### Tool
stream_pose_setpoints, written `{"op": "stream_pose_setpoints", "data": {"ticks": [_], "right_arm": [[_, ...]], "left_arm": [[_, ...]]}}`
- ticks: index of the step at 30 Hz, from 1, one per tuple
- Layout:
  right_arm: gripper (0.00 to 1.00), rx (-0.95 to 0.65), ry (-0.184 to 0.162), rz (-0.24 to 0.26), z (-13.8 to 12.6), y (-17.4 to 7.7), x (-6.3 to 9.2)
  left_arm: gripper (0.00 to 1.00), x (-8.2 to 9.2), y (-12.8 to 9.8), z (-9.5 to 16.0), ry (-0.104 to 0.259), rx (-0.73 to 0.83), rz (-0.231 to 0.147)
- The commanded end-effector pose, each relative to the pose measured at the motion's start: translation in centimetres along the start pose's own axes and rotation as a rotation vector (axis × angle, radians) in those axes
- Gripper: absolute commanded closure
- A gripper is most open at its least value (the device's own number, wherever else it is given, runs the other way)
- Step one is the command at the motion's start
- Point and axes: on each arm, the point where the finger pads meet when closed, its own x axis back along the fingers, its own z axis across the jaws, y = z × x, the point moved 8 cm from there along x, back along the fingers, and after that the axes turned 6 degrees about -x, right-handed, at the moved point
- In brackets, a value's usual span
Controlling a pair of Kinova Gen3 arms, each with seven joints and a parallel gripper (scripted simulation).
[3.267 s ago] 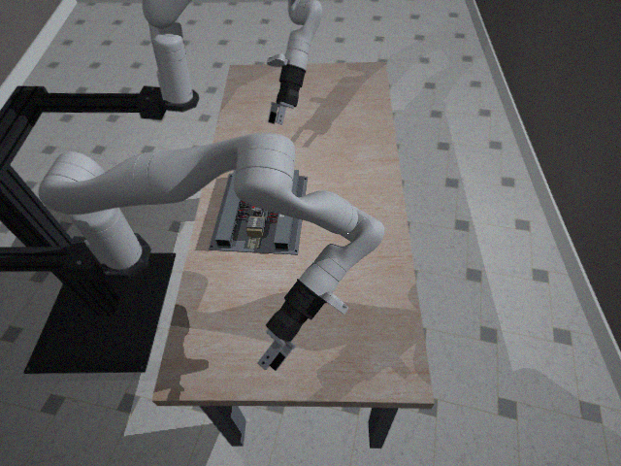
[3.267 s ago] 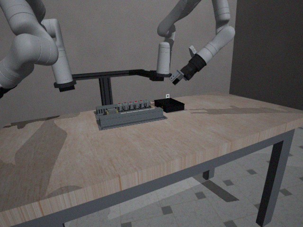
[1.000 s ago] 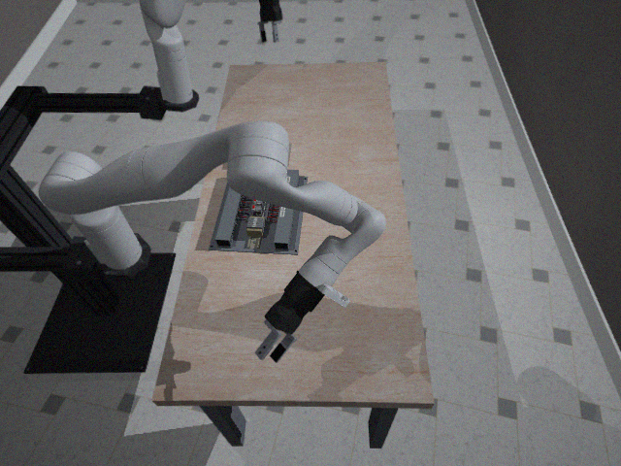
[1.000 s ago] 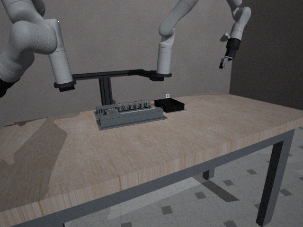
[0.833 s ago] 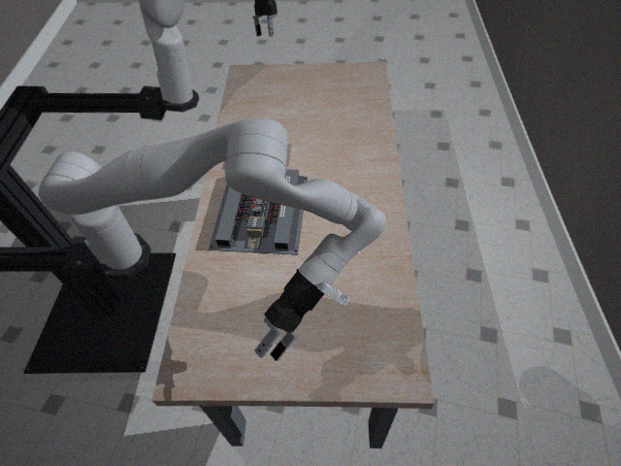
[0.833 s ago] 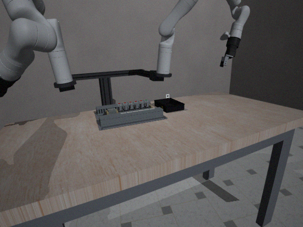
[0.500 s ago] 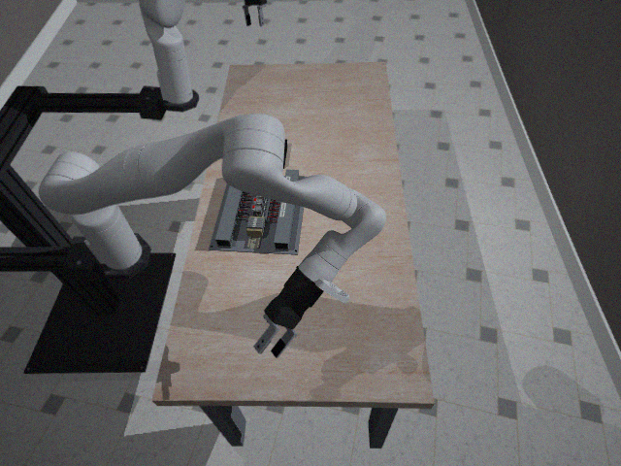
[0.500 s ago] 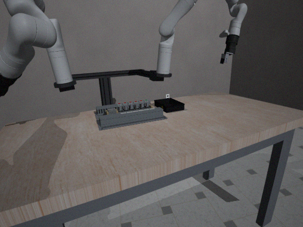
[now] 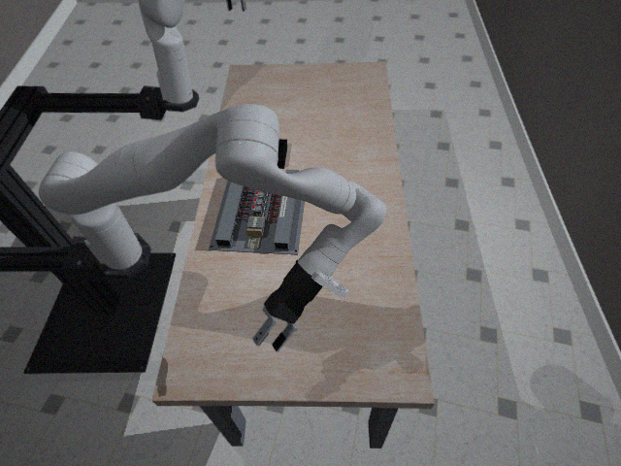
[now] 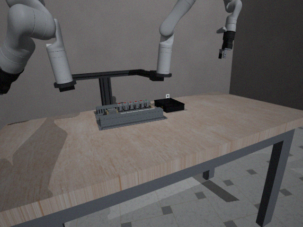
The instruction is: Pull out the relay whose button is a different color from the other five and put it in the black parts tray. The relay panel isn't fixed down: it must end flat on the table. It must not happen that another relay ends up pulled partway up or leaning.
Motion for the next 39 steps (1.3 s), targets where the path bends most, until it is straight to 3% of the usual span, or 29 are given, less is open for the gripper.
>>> {"op": "stream_pose_setpoints", "data": {"ticks": [1,25,38,39], "right_arm": [[0.02,-0.032,-0.012,-0.01,0.3,0.1,0.3],[0.02,-0.303,-0.092,-0.122,2.0,1.4,2.4],[0.02,-0.455,-0.127,-0.194,3.0,2.2,3.6],[0.02,-0.427,-0.121,-0.181,2.8,2.1,3.4]], "left_arm": [[0.0,1.0,0.1,1.6,0.016,0.029,-0.017],[0.0,7.6,-1.8,13.3,0.146,0.258,-0.117],[0.0,8.2,-2.2,14.4,0.159,0.28,-0.125],[0.0,8.2,-2.2,14.4,0.159,0.28,-0.125]]}}
